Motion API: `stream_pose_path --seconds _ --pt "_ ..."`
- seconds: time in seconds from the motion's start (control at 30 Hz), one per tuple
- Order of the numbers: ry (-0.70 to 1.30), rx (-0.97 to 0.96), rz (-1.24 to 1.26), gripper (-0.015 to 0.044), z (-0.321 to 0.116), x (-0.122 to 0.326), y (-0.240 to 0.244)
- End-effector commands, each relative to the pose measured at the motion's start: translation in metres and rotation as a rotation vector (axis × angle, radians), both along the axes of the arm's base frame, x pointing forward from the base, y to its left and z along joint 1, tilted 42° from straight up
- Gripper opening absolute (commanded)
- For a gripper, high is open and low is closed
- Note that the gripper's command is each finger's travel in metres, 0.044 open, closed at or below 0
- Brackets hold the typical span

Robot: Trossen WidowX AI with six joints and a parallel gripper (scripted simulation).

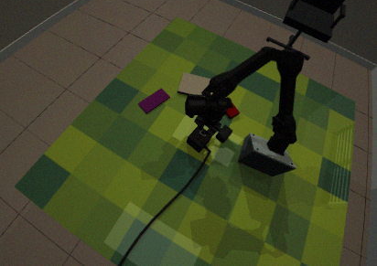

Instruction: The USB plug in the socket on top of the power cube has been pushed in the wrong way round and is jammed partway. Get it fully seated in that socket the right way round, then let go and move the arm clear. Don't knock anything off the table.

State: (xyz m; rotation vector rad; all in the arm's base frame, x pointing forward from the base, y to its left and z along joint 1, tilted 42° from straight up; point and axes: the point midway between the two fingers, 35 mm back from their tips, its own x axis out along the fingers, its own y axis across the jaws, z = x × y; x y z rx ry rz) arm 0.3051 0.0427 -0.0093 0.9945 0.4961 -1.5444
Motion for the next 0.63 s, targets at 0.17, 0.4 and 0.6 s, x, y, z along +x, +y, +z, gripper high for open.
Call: stream_pose_path --seconds 0.17,0.4,0.6 --pt "0.0 0.0 0.001 0.0095 0.0 0.0 0.0001" --pt "0.0 0.0 0.0 0.0095 0.0037 -0.0001 0.0034" --pt "0.0 0.0 0.0 0.0095 0.0081 -0.0001 0.0074"
